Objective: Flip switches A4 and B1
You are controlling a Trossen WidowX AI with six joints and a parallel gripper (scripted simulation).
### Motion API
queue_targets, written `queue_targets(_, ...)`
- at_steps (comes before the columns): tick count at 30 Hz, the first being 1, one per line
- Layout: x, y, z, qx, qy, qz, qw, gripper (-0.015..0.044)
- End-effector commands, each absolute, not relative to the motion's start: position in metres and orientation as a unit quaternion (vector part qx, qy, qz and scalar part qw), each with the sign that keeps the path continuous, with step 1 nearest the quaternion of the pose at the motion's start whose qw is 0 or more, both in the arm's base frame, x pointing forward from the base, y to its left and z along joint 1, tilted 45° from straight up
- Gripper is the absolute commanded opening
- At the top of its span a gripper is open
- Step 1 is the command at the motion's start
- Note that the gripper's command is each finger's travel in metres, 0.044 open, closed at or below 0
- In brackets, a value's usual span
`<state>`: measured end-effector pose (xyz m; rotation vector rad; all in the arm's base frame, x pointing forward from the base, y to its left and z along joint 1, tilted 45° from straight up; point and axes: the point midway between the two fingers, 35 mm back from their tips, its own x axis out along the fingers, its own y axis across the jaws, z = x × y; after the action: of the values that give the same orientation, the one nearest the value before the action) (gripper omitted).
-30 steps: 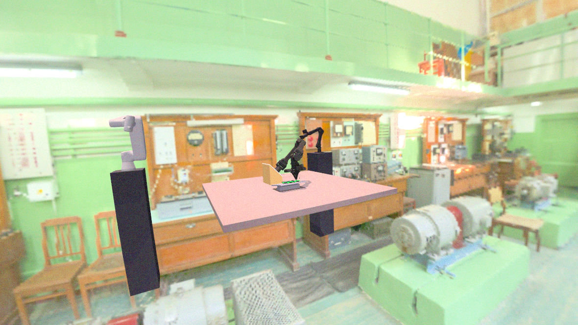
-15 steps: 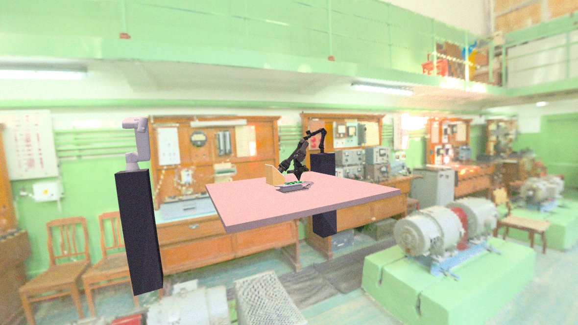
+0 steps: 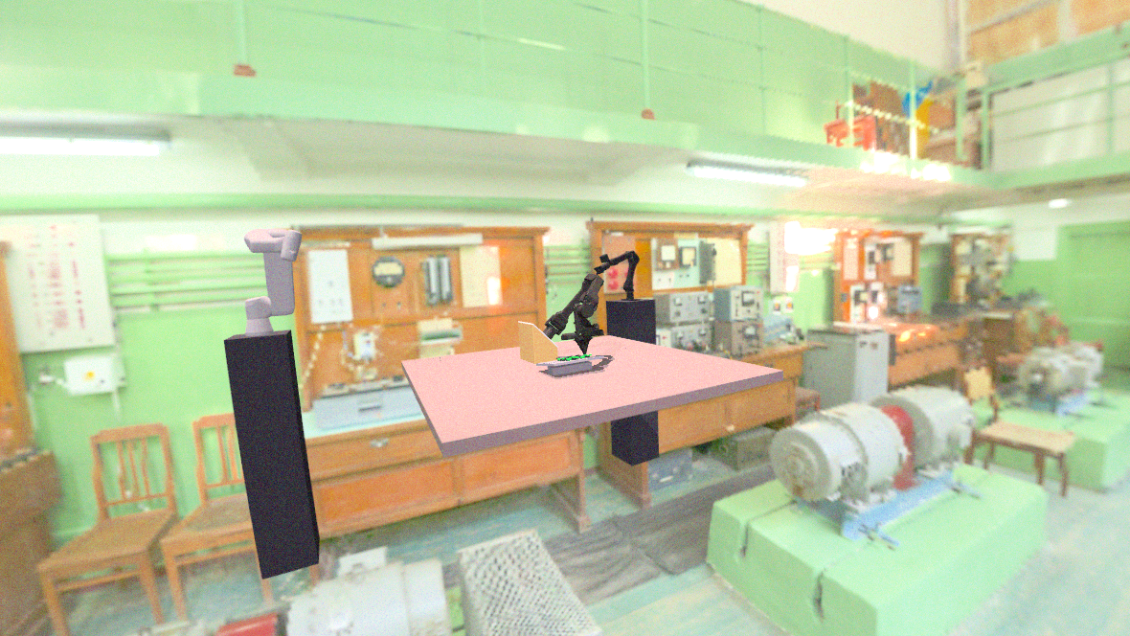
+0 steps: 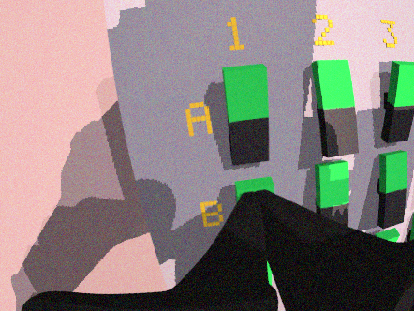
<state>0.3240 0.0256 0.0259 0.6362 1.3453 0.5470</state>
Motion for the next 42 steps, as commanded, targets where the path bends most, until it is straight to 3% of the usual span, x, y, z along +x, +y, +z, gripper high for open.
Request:
queue_targets(1, 0.324, 0.027, 0.024, 0.289, 0.606, 0.245, 0.700, 0.0000)
queue_targets(27, 0.324, 0.029, 0.022, 0.289, 0.606, 0.246, 0.700, 0.0000)
queue_targets(34, 0.312, -0.017, 0.068, 0.291, 0.598, 0.241, 0.707, 0.0000)
queue_targets(42, 0.302, -0.055, 0.037, 0.290, 0.598, 0.239, 0.708, 0.0000)
